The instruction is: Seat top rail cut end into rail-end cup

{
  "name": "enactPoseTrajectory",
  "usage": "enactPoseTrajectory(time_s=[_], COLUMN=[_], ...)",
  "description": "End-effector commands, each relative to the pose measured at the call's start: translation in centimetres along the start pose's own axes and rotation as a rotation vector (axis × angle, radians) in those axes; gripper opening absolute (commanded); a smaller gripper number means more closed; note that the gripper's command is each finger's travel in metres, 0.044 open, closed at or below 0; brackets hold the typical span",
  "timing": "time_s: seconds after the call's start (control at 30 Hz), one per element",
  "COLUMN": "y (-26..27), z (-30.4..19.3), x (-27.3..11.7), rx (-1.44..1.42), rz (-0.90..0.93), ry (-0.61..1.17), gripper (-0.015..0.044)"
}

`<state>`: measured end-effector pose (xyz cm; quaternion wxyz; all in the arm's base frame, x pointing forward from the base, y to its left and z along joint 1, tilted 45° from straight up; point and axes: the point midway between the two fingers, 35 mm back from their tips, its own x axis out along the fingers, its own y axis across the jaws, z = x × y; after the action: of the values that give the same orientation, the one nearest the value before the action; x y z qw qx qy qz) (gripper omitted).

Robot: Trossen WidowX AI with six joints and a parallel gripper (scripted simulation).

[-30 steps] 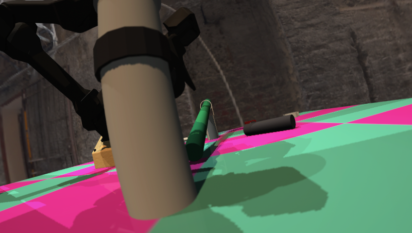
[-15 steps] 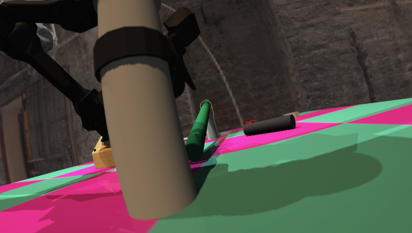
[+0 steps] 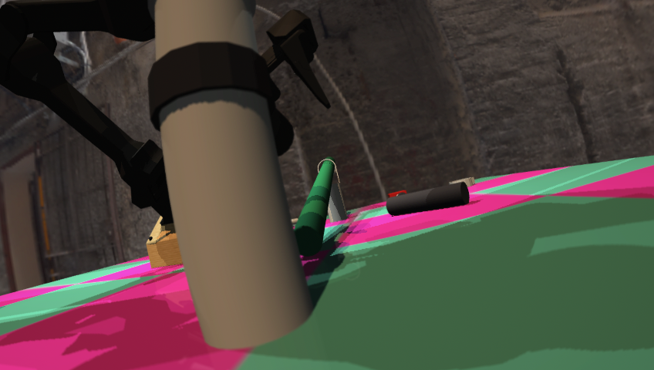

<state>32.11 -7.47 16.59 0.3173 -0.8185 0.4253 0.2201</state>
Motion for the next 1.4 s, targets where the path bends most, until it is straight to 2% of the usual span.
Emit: enactPoseTrajectory(time_s=[0.0, 0.2, 0.53, 0.83, 1.27, 1.37], y=[-0.4, -0.7, -2.1, -3.0, -3.5, -3.6], z=[0.9, 1.5, 6.9, 11.0, 13.8, 13.9], x=[-0.8, -1.2, -3.7, -6.8, -9.8, -9.9], rx=[0.0, 0.042, 0.69, 1.243, 1.731, 1.752], rz=[0.004, 0.001, 0.063, 0.043, -0.075, -0.081], ry=[0.004, -0.004, -0.003, 0.051, 0.088, 0.088], gripper=[0.044, 0.044, 0.044, 0.044, 0.044, 0.044])
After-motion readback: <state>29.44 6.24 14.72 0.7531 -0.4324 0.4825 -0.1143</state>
